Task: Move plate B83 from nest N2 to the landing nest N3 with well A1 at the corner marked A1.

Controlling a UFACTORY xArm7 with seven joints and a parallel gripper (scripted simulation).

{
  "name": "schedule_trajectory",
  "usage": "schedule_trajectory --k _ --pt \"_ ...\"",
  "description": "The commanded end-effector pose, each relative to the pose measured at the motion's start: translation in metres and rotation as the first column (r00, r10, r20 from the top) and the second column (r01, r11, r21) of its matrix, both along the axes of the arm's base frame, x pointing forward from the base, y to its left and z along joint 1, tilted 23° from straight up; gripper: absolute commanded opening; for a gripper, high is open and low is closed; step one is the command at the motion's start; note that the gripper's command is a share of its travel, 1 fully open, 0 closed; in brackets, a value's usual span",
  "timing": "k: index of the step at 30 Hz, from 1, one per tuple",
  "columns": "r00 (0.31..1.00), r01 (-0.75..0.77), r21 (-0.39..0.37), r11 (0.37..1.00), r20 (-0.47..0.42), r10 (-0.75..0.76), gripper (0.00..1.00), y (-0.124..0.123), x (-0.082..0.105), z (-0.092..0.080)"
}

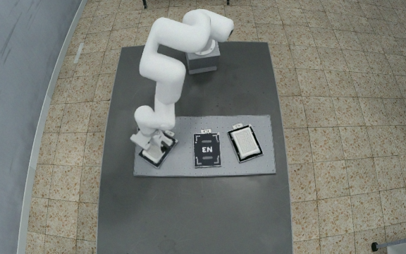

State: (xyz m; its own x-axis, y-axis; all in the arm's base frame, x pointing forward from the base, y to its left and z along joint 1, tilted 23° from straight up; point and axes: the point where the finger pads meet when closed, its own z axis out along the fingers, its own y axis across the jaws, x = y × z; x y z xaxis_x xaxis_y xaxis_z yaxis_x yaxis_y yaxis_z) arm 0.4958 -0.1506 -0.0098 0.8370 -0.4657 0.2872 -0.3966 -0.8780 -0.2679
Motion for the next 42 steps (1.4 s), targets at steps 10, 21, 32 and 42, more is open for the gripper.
schedule_trajectory --k 10,21,32,42 --pt "1.0 0.001 -0.002 1.0 0.003 -0.001 1.0 -0.001 0.003 -0.004" --pt "1.0 0.001 -0.002 1.0 0.003 -0.001 1.0 0.0 0.005 -0.01" --pt "1.0 0.001 -0.002 1.0 0.003 -0.001 1.0 0.001 0.008 -0.015" --pt "1.0 0.001 -0.002 1.0 0.003 -0.001 1.0 0.001 0.008 -0.017"
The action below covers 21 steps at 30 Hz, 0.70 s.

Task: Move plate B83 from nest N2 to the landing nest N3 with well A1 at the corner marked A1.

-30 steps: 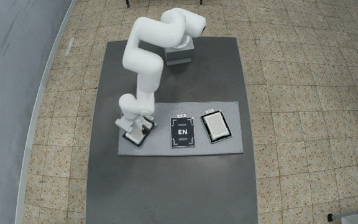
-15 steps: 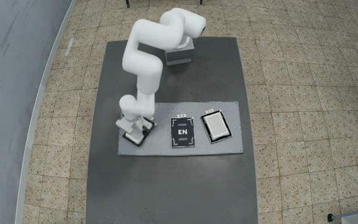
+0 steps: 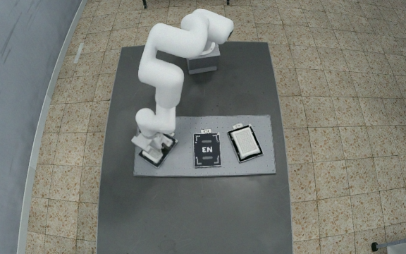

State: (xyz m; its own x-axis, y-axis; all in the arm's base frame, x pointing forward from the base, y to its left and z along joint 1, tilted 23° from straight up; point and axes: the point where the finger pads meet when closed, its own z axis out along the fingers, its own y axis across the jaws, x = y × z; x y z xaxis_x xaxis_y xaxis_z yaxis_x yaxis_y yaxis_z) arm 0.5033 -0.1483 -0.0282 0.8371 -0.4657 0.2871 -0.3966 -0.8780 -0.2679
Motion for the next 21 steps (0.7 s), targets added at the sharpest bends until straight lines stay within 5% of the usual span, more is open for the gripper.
schedule_trajectory --k 1,11,12,21 --pt "1.0 0.001 -0.002 1.0 0.003 -0.001 1.0 -0.0012 0.0009 0.0013" --pt "1.0 0.001 -0.002 1.0 0.003 -0.001 1.0 -0.0012 0.0009 0.0014" --pt "1.0 0.001 -0.002 1.0 0.003 -0.001 0.0 -0.0013 0.0007 0.0019" --pt "1.0 0.001 -0.002 1.0 0.003 -0.001 0.0 -0.0013 0.0007 0.0019"
